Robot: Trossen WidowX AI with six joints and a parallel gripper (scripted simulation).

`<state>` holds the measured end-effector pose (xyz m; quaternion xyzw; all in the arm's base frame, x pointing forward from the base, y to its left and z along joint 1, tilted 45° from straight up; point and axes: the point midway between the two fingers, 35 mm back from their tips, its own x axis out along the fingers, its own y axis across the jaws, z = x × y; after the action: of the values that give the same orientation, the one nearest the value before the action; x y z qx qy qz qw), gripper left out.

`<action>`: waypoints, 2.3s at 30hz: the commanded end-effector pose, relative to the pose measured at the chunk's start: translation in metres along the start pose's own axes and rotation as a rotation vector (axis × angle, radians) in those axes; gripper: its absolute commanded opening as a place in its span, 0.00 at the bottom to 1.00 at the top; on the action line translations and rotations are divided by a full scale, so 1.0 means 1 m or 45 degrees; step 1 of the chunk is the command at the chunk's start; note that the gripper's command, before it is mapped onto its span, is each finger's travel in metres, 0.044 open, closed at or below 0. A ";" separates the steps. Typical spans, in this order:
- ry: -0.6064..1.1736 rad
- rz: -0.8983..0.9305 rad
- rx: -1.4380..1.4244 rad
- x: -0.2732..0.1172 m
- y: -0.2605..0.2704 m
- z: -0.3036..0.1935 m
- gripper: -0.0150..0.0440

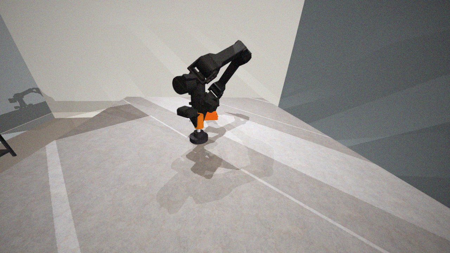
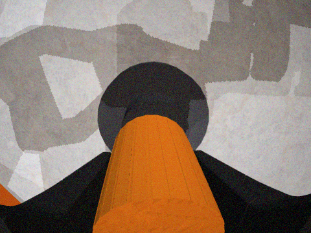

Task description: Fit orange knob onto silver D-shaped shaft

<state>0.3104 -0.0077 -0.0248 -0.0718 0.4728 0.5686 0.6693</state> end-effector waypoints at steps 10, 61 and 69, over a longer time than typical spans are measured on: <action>0.000 -0.007 0.133 0.001 -0.007 0.000 0.25; -0.001 -0.007 0.400 0.002 -0.005 0.000 0.25; -0.001 -0.007 0.400 0.003 -0.004 0.000 0.25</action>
<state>0.3132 -0.0073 -0.0284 0.0317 0.5555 0.4871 0.6732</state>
